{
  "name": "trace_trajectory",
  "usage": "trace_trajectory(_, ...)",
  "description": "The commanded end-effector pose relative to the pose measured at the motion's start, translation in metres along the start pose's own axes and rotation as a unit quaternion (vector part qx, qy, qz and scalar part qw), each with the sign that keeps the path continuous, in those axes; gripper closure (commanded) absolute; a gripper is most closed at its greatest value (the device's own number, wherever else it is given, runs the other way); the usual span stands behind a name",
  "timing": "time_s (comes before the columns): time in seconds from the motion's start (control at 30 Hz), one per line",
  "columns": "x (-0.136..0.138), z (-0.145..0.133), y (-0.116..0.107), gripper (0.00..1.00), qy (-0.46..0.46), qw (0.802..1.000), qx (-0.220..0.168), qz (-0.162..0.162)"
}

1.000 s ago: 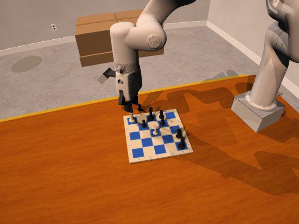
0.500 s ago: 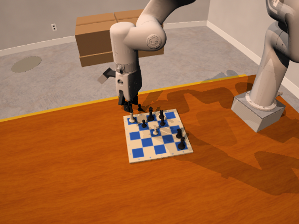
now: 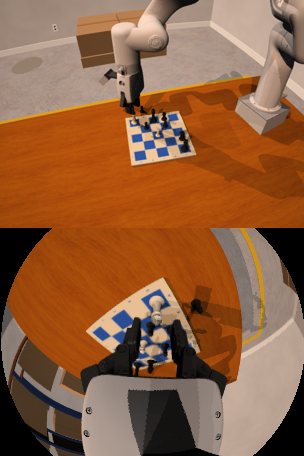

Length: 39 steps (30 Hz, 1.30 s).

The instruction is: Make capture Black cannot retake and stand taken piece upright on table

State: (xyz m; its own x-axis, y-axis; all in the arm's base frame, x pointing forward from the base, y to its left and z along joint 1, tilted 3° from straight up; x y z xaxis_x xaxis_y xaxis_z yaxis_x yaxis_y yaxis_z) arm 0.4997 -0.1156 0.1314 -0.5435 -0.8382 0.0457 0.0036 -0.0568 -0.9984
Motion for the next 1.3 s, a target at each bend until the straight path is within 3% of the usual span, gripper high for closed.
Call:
trace_trajectory(0.0, -0.0004, 0.0011, -0.0018, 0.58, 0.000, 1.000, 0.002, 0.001)
trace_trajectory(1.0, -0.0004, 0.0011, -0.0017, 0.58, 0.000, 1.000, 0.002, 0.001)
trace_trajectory(1.27, -0.0004, 0.0012, 0.0076, 0.58, 0.000, 1.000, 0.002, 0.001)
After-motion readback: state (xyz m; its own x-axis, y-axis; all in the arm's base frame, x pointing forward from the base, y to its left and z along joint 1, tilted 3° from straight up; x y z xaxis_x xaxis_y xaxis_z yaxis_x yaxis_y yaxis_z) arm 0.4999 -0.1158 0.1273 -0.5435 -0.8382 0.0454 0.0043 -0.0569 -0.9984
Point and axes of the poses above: the point where the finger pads meet when closed, its own y axis out along the fingers, its own x axis across the jaws, z = x × y, the point moved 10 cm from there along -y, back along the fingers, and after that the axes turned 8 degrees about -y, right-handed, at the moved point
